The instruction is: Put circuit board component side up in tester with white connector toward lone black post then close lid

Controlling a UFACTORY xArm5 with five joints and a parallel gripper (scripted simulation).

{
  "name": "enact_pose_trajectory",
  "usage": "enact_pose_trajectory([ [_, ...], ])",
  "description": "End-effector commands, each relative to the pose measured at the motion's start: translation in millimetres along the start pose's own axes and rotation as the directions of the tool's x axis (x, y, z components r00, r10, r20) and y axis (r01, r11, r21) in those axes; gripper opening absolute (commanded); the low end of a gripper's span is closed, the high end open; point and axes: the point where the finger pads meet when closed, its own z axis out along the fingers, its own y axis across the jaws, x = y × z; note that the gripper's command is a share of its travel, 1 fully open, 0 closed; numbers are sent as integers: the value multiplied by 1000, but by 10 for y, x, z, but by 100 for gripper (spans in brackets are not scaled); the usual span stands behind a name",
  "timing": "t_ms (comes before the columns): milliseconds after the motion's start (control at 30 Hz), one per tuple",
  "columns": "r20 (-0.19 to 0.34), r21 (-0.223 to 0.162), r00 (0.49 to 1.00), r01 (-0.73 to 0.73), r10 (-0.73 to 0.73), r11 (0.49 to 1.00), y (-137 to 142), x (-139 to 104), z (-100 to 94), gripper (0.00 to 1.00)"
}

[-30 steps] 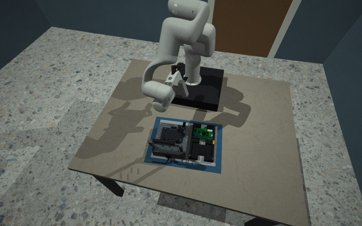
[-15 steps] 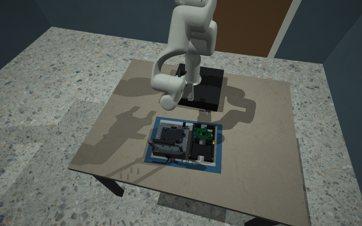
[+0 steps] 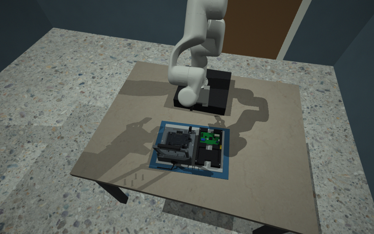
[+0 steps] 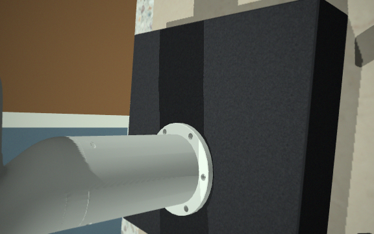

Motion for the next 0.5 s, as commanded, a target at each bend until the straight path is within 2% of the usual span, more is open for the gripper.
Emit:
enact_pose_trajectory([
  [0,37,-164,999,-22,28,986,184,154,-225,100],
  [167,52,-291,998,-27,44,956,288,304,-446,100],
  [233,52,-291,998,-27,44,956,288,304,-446,100],
  [267,55,-365,997,-28,51,931,335,405,-587,100],
  [467,50,-497,997,-26,58,867,390,615,-869,100],
])
